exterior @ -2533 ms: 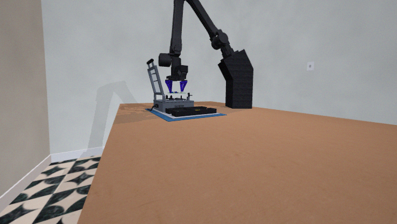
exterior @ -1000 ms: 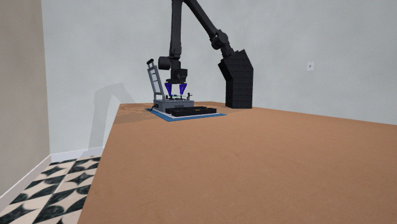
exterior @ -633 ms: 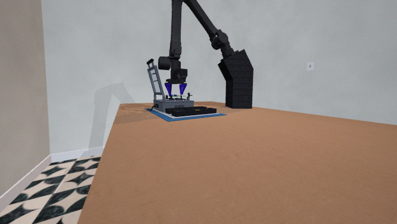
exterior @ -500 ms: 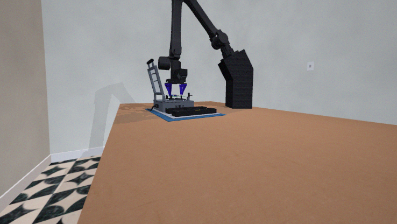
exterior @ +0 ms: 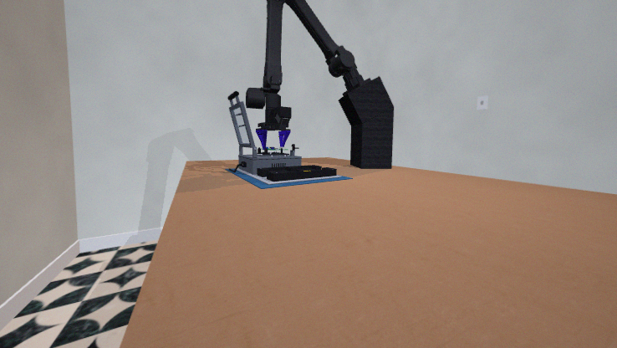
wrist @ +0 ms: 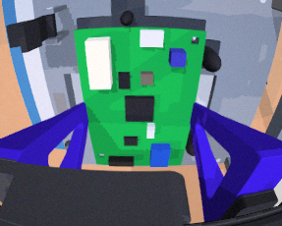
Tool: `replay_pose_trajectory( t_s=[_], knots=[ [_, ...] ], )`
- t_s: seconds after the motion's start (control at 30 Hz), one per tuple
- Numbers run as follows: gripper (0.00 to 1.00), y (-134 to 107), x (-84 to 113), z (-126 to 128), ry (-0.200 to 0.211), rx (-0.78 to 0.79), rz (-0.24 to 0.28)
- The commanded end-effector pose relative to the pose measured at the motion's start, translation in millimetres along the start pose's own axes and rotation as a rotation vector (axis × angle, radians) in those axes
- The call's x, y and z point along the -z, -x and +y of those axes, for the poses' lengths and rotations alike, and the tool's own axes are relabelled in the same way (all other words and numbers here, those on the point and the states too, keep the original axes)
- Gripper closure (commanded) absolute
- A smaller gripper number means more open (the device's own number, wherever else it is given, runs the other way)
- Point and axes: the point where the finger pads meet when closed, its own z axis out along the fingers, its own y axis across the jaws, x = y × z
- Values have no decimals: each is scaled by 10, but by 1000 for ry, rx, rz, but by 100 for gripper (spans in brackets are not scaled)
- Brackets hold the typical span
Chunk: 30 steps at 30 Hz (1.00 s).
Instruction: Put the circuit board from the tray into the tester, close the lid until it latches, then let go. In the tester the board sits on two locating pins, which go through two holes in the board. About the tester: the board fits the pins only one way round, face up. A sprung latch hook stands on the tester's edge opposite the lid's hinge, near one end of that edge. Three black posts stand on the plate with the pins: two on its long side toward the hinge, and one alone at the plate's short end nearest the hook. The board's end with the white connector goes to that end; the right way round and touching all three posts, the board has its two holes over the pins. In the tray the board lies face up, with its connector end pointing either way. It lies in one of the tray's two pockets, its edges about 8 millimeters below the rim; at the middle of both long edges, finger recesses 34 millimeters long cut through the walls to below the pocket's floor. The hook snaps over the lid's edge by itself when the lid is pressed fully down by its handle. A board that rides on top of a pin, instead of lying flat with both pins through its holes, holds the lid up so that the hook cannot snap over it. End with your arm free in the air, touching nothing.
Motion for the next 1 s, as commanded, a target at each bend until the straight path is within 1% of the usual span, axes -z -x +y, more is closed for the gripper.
replay_pose_trajectory(
  t_s=[0.0,0.97],
  knots=[
    [28,-96,49,-107,-29,-14,6],
    [28,-101,80,-99,-34,-15,7]
  ],
)
